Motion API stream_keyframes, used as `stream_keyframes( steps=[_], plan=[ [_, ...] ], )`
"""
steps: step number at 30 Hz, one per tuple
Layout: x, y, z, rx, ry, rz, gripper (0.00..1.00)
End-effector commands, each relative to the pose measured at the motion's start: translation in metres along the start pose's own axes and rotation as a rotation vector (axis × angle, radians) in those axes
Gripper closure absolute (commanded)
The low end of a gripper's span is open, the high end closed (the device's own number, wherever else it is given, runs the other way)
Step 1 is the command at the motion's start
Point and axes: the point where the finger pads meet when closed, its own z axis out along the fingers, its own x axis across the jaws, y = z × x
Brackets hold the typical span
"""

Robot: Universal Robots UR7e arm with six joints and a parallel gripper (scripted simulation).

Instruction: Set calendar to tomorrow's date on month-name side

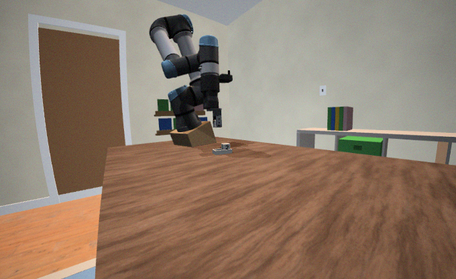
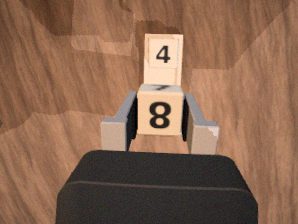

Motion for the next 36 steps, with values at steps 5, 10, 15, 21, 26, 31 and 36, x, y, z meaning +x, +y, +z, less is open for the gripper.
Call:
stream_keyframes(
  steps=[5, 10, 15, 21, 26, 31, 36],
  plan=[
    [0.002, -0.001, -0.001, 0.0, 0.002, 0.004, 0.43],
    [0.003, -0.003, -0.001, 0.0, 0.002, 0.026, 0.43],
    [0.004, -0.005, -0.001, 0.001, 0.002, 0.052, 0.43],
    [0.006, -0.012, -0.001, 0.002, 0.002, 0.135, 0.43],
    [0.009, -0.021, 0.0, 0.004, 0.001, 0.237, 0.43],
    [0.011, -0.028, 0.0, 0.005, 0.0, 0.312, 0.43],
    [0.014, -0.04, 0.001, 0.006, -0.001, 0.454, 0.43]
  ],
)
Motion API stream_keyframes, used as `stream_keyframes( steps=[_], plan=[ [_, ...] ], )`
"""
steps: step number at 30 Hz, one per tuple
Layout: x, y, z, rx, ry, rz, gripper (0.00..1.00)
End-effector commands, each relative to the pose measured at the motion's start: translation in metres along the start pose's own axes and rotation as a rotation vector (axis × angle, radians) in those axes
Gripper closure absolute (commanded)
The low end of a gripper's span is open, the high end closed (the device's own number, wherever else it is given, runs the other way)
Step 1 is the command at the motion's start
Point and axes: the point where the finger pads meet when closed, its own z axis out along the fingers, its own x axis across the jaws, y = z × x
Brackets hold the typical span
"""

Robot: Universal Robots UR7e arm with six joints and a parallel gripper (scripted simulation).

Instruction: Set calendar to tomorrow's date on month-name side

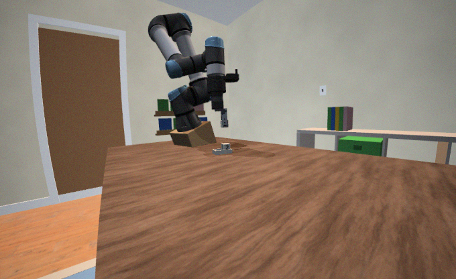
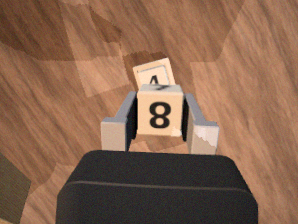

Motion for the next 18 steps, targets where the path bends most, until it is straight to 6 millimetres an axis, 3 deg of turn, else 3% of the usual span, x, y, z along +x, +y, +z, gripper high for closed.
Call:
stream_keyframes(
  steps=[1, 18],
  plan=[
    [0.002, -0.013, 0.0, -0.008, 0.004, 0.155, 0.43],
    [-0.004, -0.043, 0.002, -0.007, 0.003, 0.519, 0.43]
  ],
)
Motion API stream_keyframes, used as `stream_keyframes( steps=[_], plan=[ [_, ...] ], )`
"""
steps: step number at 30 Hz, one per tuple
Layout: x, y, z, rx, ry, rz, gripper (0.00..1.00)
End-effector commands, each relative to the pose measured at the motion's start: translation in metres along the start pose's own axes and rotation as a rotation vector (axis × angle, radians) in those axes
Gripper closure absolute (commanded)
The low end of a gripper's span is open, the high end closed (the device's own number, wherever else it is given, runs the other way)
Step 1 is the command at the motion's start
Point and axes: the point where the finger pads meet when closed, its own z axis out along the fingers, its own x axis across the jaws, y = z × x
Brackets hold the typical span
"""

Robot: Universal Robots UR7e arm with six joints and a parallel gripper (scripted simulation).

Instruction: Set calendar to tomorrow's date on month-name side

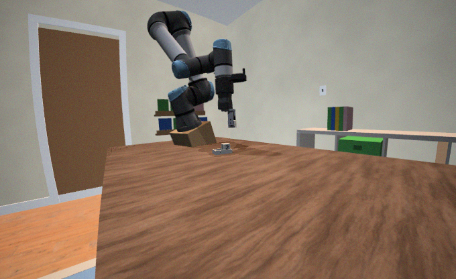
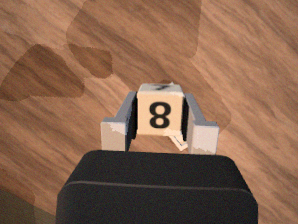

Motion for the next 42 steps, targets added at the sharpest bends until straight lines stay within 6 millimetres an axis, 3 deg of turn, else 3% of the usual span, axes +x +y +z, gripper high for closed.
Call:
stream_keyframes(
  steps=[1, 25, 42],
  plan=[
    [-0.004, -0.011, 0.0, -0.012, 0.012, 0.167, 0.43],
    [-0.033, -0.036, 0.005, -0.009, 0.019, 0.669, 0.43],
    [-0.048, -0.043, 0.007, -0.006, 0.024, 0.868, 0.43]
  ],
)
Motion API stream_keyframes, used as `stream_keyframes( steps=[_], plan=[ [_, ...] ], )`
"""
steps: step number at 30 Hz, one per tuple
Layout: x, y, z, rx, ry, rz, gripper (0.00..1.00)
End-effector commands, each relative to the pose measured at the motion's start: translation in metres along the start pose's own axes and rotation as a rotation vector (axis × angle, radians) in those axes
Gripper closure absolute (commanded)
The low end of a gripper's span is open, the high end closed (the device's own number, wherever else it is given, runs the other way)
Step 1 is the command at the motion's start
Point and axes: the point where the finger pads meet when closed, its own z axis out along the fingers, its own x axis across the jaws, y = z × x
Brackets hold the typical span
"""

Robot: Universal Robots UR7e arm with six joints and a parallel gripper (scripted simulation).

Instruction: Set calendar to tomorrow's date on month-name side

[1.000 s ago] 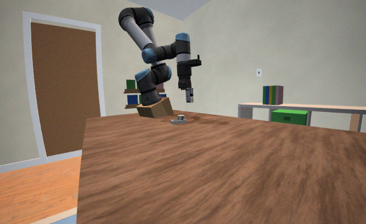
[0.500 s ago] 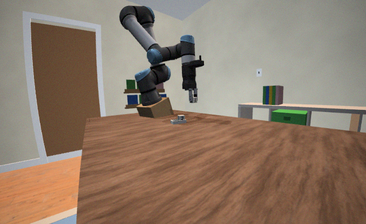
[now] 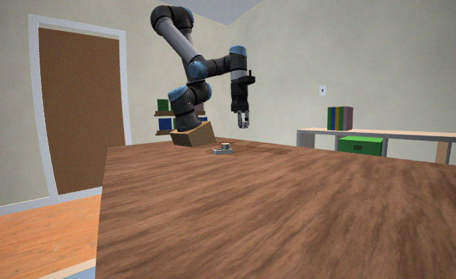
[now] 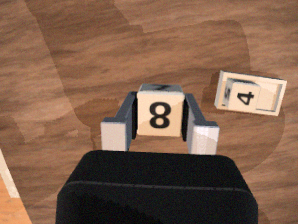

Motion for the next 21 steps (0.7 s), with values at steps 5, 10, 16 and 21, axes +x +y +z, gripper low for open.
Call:
stream_keyframes(
  steps=[5, 10, 16, 21],
  plan=[
    [-0.0045, -0.0012, -0.001, 0.005, 0.007, 0.073, 0.43],
    [-0.0049, -0.001, -0.001, 0.005, 0.007, 0.078, 0.43],
    [-0.0043, -0.0008, -0.0009, 0.005, 0.007, 0.08, 0.43],
    [-0.0043, -0.0008, -0.001, 0.005, 0.007, 0.079, 0.43]
  ],
)
